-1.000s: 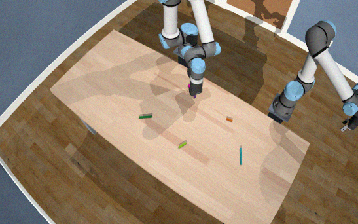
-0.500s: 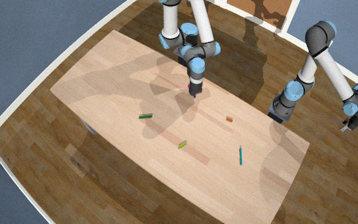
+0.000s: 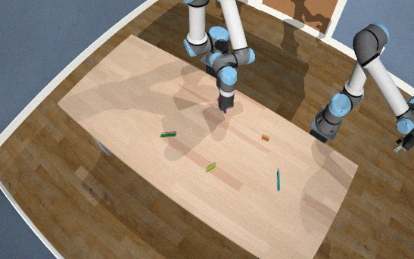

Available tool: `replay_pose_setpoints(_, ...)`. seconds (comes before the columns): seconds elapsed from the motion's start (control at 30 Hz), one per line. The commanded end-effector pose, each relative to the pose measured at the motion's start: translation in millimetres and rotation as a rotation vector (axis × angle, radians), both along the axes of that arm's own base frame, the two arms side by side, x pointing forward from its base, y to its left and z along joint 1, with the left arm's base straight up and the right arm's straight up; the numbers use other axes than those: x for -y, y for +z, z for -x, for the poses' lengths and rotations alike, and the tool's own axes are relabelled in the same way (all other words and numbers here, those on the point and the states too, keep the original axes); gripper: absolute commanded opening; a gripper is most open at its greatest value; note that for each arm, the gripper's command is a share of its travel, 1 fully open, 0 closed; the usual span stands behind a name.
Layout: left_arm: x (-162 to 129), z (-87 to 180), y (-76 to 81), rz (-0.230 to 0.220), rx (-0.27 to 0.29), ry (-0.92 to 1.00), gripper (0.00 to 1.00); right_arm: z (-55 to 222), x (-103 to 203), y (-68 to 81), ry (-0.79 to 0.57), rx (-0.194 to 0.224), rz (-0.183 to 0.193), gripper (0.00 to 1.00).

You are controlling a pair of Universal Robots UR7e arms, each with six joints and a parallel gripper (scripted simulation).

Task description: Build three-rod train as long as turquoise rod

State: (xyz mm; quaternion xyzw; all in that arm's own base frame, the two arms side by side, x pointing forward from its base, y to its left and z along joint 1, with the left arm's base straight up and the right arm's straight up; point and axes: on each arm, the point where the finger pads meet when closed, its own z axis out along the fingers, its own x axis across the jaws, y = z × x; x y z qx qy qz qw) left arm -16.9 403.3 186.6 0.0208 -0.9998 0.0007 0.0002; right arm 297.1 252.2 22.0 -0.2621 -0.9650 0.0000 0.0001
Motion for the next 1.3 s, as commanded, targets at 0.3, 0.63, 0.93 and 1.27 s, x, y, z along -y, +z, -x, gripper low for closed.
replay_pose_setpoints(0.3,-0.3,-0.1,0.4,-0.001,0.0,0.0,1.0,-0.2,-0.4,0.4,0.0,0.001,-0.001,0.48)
replay_pose_setpoints(0.63,-0.3,-0.1,0.4,-0.001,0.0,0.0,1.0,-0.2,-0.4,0.4,0.0,0.001,-0.001,0.54)
replay_pose_setpoints(0.93,-0.3,-0.1,0.4,-0.001,0.0,0.0,1.0,-0.2,-0.4,5.3,0.0,0.001,-0.001,0.54)
replay_pose_setpoints(1.27,-0.3,-0.1,0.4,-0.001,0.0,0.0,1.0,-0.2,-0.4,38.5,0.0,0.001,-0.001,0.54)
